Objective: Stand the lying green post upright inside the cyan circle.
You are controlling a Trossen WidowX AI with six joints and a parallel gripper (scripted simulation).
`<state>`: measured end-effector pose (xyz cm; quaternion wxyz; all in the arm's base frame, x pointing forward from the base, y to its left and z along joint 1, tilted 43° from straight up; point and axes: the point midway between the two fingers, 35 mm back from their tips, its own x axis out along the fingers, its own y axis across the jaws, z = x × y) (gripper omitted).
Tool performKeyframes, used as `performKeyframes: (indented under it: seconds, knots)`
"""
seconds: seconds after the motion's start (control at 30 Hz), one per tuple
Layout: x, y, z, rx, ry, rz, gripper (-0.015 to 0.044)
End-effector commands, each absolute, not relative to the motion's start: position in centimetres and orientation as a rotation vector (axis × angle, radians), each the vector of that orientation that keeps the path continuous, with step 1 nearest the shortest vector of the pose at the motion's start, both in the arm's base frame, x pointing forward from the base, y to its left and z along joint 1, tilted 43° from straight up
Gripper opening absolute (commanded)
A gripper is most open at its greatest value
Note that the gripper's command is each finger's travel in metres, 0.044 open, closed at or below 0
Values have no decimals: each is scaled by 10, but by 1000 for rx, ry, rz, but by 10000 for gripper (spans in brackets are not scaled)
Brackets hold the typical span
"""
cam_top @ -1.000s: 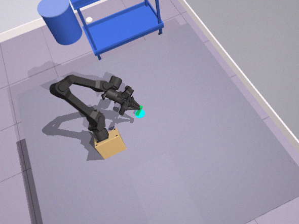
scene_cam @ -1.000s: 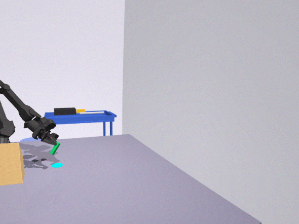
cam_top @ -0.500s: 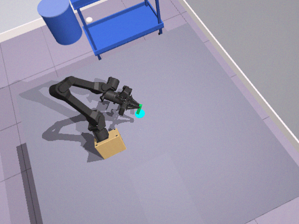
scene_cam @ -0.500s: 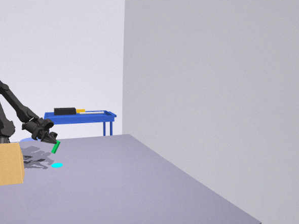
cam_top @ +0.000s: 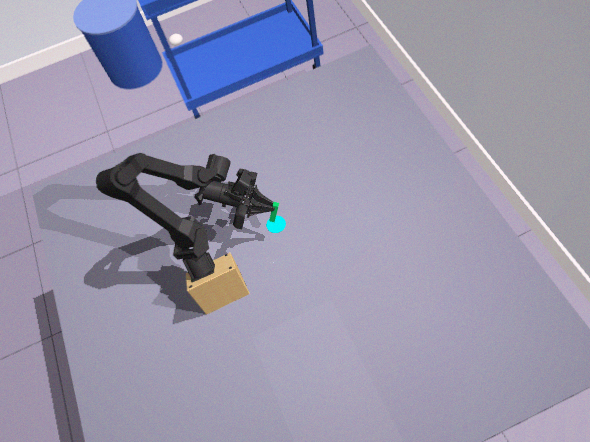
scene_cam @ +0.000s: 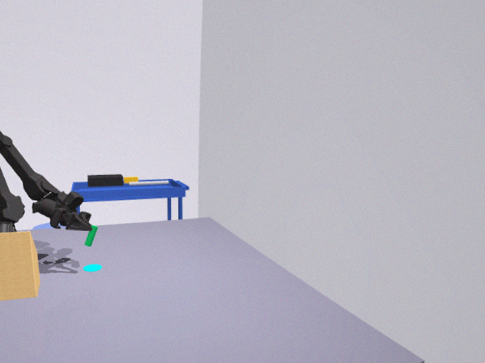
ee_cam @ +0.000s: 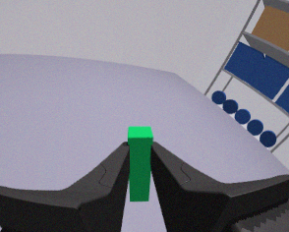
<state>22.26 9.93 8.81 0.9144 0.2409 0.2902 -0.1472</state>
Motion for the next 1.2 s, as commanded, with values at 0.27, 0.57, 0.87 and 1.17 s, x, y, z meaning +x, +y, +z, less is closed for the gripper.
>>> performKeyframes:
  seconds: [0.27, 0.57, 0.87, 1.17]
  knots:
    - [220, 100, 95, 558, 509, -299, 23]
    - [218, 100, 100, 601, 450, -294, 23]
    - [215, 100, 105, 648, 392, -288, 23]
    - [212, 100, 109, 697, 335, -280, 23]
